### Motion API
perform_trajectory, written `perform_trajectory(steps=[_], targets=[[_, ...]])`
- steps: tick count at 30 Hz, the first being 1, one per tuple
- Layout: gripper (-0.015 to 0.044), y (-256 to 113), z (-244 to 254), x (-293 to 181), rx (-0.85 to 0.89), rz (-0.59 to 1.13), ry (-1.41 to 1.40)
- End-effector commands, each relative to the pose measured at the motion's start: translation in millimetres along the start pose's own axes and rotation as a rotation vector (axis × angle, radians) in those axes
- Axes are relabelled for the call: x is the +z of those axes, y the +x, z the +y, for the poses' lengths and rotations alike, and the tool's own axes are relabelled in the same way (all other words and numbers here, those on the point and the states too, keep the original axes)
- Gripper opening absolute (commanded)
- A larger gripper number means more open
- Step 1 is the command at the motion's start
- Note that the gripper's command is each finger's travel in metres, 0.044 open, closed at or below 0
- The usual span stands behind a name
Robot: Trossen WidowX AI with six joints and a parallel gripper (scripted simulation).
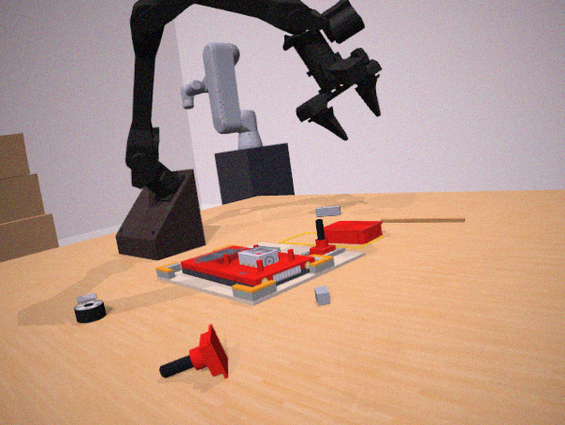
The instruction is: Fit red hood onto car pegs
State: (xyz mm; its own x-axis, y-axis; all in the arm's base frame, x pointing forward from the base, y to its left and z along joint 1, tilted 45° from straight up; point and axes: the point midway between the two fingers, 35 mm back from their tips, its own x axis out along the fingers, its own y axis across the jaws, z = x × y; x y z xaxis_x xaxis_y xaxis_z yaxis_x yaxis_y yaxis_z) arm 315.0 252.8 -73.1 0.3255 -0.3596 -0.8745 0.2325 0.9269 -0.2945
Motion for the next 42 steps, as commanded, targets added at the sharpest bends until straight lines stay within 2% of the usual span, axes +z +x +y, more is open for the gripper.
perform_trajectory(steps=[1,5,7,42], targets=[[0.044,44,-45,11,-0.201,0.075,-0.182],[0.044,78,-91,17,-0.37,0.197,-0.379],[0.044,82,-101,19,-0.395,0.221,-0.413],[0.044,105,-112,17,-0.395,0.221,-0.413]])
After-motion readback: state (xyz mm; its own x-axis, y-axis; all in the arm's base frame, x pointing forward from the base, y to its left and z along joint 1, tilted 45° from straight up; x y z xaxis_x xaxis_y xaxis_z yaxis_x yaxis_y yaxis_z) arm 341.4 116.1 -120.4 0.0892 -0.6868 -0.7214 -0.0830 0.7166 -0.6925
